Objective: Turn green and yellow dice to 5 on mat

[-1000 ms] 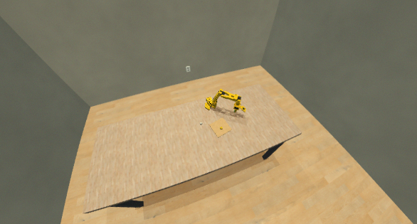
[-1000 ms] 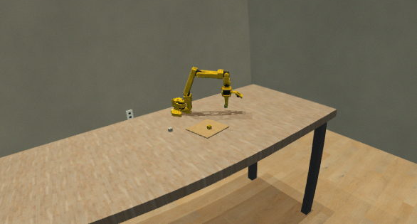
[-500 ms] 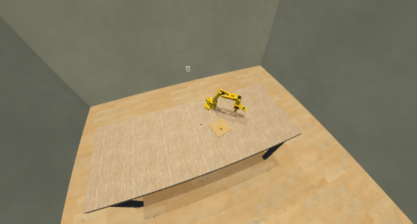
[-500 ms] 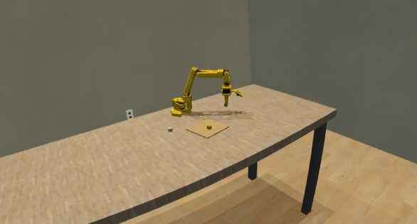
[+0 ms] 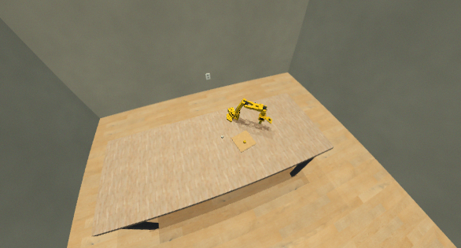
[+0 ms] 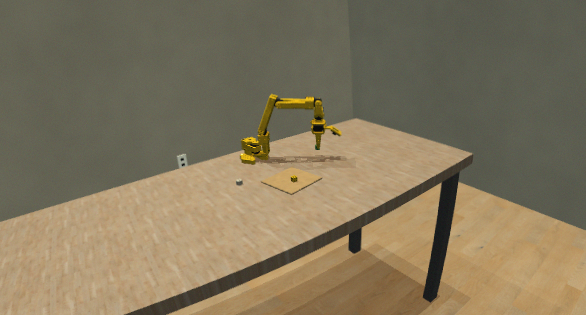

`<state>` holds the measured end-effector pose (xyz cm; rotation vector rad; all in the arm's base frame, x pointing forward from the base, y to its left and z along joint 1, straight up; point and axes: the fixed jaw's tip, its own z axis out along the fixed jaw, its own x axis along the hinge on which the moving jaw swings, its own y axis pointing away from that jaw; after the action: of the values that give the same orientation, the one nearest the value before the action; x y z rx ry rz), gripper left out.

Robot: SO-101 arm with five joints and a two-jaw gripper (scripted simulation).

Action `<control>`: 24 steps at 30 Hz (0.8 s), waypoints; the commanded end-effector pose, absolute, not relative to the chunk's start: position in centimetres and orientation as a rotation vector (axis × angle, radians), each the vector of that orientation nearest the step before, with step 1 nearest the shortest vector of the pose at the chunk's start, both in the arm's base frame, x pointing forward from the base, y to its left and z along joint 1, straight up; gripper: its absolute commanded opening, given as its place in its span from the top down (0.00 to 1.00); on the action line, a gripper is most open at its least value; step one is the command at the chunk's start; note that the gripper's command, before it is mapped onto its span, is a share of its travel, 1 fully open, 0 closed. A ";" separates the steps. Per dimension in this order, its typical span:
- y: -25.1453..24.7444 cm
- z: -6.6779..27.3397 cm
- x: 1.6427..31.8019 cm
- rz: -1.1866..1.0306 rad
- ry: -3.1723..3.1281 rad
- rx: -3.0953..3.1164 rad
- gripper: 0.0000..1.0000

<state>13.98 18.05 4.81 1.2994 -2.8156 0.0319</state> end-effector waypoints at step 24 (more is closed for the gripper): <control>6.4 6.0 21.7 -0.008 -3.155 0.369 1.00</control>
<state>20.13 8.39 4.71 0.5238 -3.0509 0.0154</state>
